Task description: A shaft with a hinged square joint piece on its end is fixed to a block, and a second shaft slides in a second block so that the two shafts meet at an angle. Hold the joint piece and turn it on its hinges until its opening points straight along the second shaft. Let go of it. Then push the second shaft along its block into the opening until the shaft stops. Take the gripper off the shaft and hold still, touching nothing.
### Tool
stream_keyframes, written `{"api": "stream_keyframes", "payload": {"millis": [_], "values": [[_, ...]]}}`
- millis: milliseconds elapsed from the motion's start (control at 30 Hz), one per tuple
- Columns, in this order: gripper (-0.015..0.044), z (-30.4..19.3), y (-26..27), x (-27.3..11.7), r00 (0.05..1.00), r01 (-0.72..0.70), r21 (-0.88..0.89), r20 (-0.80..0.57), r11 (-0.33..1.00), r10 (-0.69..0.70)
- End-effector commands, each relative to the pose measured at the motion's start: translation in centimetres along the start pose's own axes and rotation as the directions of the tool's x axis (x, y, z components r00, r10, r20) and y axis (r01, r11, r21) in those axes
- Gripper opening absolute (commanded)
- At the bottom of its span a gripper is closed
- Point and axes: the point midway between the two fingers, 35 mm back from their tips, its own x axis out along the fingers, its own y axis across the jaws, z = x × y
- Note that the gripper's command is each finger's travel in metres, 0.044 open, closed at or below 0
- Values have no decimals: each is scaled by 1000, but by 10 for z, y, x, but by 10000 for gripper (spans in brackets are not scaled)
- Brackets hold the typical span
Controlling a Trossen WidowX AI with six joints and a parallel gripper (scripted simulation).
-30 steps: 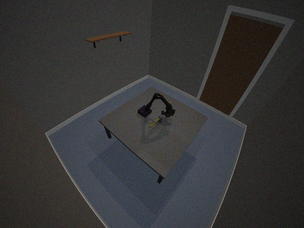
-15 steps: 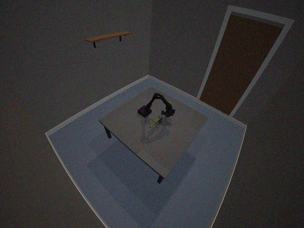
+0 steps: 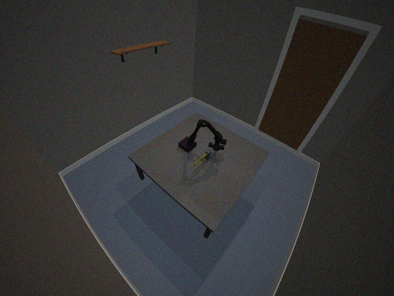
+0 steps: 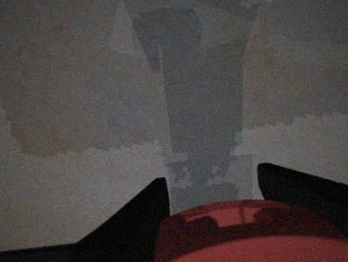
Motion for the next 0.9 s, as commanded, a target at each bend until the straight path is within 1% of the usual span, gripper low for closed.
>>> {"api": "stream_keyframes", "payload": {"millis": [0, 533, 867], "values": [[0, 1, -2, -2, 999, -3, 53, 55, 999, 0], [0, 3, -12, -11, 969, -4, 233, 240, 972, -53], [0, 3, -12, -13, 963, -10, 253, 262, 967, -59]]}}
